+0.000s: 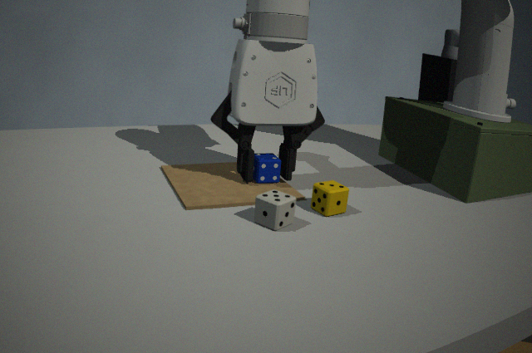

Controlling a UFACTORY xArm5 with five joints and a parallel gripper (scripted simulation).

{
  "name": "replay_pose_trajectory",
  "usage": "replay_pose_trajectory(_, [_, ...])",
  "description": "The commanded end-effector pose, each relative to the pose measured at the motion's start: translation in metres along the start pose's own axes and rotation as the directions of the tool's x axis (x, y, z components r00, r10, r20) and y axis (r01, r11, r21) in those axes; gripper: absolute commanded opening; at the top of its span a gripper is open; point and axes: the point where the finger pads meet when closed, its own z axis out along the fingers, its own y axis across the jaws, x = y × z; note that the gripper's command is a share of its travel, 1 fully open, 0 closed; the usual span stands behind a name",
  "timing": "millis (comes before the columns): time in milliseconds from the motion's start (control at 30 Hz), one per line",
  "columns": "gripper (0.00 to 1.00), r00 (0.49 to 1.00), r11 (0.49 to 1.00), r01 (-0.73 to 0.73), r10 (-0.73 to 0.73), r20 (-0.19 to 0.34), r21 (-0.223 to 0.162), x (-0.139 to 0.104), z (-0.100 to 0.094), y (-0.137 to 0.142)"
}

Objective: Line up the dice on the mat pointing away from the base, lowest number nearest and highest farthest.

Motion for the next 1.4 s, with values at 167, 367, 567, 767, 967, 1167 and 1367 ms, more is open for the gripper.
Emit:
replay_pose_trajectory(167, [0.47,1.0,1.0,0.0,0.0,0.0,0.003,-0.001,-0.008,-0.001])
replay_pose_trajectory(367, [0.47,1.0,1.0,0.0,0.0,0.0,0.003,-0.002,-0.033,-0.001])
replay_pose_trajectory(567, [0.47,1.0,1.0,0.0,0.0,0.0,0.003,-0.002,-0.065,-0.001])
replay_pose_trajectory(767, [0.47,1.0,1.0,0.0,0.0,0.0,0.003,-0.002,-0.082,-0.001])
replay_pose_trajectory(967, [0.47,1.0,1.0,0.0,0.0,0.0,0.003,-0.002,-0.09,-0.001])
replay_pose_trajectory(1167, [1.0,1.0,1.0,0.0,0.0,0.0,0.003,-0.002,-0.09,-0.001])
replay_pose_trajectory(1367, [1.0,1.0,1.0,0.0,0.0,0.0,0.003,-0.002,-0.09,-0.001])
